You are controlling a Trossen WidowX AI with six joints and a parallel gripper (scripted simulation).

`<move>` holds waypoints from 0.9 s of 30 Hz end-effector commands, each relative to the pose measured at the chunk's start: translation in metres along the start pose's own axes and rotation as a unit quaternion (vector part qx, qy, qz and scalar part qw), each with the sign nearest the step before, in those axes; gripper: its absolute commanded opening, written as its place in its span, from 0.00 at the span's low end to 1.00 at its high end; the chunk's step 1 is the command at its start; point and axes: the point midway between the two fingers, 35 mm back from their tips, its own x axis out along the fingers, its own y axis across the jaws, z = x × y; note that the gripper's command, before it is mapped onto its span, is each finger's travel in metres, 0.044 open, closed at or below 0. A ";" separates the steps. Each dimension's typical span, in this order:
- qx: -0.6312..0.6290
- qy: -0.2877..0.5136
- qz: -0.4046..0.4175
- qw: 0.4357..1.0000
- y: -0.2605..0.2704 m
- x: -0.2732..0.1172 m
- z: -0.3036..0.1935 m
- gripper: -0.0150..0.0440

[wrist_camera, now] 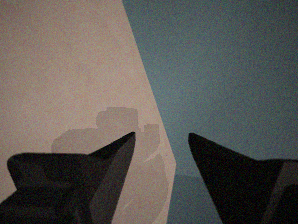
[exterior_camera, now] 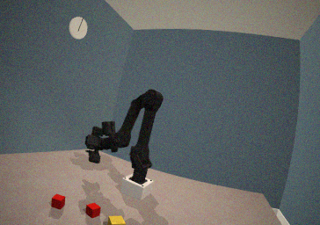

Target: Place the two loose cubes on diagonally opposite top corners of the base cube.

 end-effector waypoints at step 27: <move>-0.339 -0.263 0.340 0.837 0.131 -0.108 0.226 0.70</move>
